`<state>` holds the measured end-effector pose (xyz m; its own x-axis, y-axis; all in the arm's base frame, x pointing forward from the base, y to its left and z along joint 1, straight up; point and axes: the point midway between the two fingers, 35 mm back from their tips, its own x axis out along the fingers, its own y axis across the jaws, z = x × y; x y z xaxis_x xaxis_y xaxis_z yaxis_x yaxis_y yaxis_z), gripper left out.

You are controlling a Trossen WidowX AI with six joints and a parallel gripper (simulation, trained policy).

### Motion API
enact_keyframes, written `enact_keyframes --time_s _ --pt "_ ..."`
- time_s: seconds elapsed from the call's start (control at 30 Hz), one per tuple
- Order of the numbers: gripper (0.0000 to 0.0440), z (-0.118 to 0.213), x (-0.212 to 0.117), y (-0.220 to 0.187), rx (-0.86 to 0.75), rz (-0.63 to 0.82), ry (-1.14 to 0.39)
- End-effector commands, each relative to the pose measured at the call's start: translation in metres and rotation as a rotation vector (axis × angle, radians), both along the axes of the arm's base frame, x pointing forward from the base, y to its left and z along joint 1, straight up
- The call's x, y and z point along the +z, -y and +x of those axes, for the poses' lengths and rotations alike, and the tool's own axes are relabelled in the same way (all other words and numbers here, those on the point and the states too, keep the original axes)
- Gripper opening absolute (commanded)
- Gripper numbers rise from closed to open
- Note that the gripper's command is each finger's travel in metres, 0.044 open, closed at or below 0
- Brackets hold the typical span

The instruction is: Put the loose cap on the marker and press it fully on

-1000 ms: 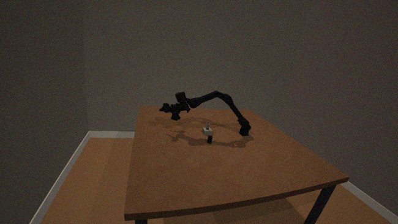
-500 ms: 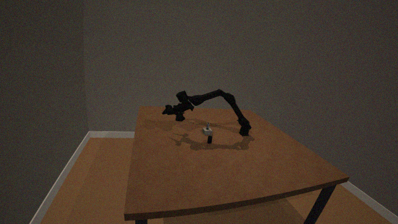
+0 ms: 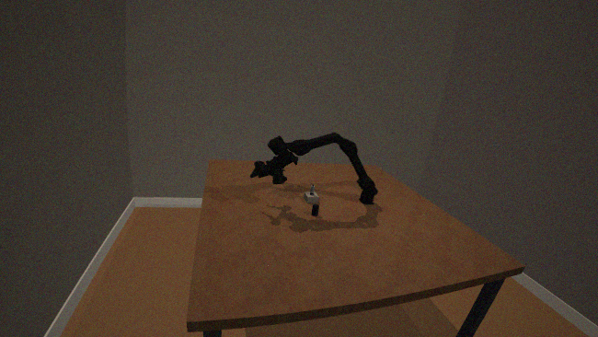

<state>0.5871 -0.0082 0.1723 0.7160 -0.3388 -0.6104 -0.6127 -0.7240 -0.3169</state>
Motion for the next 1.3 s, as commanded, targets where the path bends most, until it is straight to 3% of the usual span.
enact_keyframes --time_s 0.0,1.27 --pt "0.0326 -0.007 -0.001 -0.013 0.017 0.023 -0.032" --pt "0.0332 -0.116 -0.027 -0.104 0.128 0.214 -0.465"
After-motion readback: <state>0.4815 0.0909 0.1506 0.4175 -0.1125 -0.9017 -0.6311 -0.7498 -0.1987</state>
